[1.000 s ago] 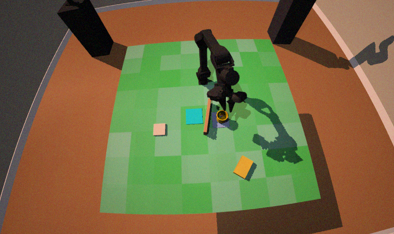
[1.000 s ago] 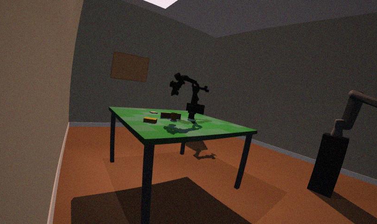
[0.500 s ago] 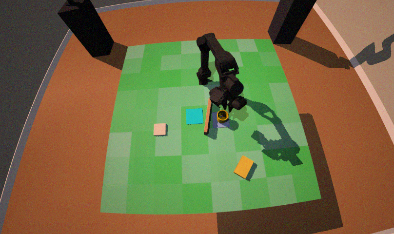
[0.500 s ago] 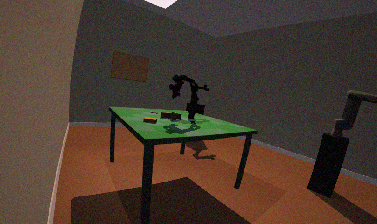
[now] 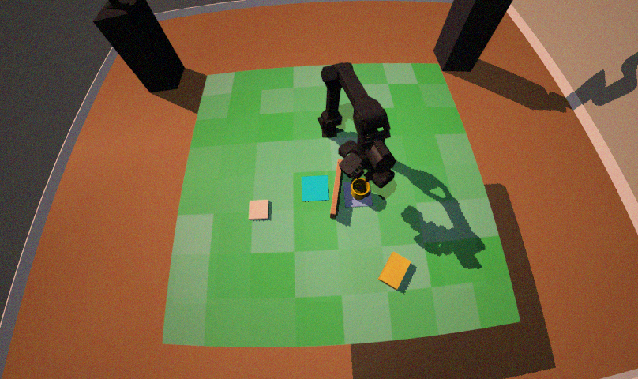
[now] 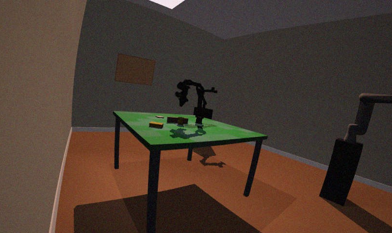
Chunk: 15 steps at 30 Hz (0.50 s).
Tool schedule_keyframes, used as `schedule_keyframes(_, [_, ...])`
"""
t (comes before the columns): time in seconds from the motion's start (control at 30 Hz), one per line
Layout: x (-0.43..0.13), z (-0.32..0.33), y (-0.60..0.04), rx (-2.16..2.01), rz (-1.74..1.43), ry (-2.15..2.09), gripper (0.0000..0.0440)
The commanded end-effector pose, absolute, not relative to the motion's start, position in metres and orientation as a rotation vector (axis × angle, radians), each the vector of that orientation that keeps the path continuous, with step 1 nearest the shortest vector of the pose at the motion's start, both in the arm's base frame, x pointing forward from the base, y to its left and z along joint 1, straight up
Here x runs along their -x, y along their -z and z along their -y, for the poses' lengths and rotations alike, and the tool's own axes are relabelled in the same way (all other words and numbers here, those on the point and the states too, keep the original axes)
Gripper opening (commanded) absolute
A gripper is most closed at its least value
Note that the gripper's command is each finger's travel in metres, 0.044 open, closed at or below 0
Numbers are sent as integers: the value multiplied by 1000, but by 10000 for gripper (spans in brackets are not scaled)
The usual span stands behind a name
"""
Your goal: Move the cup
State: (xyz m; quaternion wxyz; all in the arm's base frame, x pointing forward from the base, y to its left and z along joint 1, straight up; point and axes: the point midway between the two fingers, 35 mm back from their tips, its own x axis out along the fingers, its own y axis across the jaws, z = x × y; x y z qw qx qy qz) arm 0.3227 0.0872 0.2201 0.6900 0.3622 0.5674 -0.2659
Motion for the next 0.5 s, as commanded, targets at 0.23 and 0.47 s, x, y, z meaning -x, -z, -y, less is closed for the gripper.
schedule_keyframes(0.23, [-312,-81,-191,-744,-1369,737,150])
schedule_keyframes(0.47, [-306,-79,-170,-715,-1405,811,159])
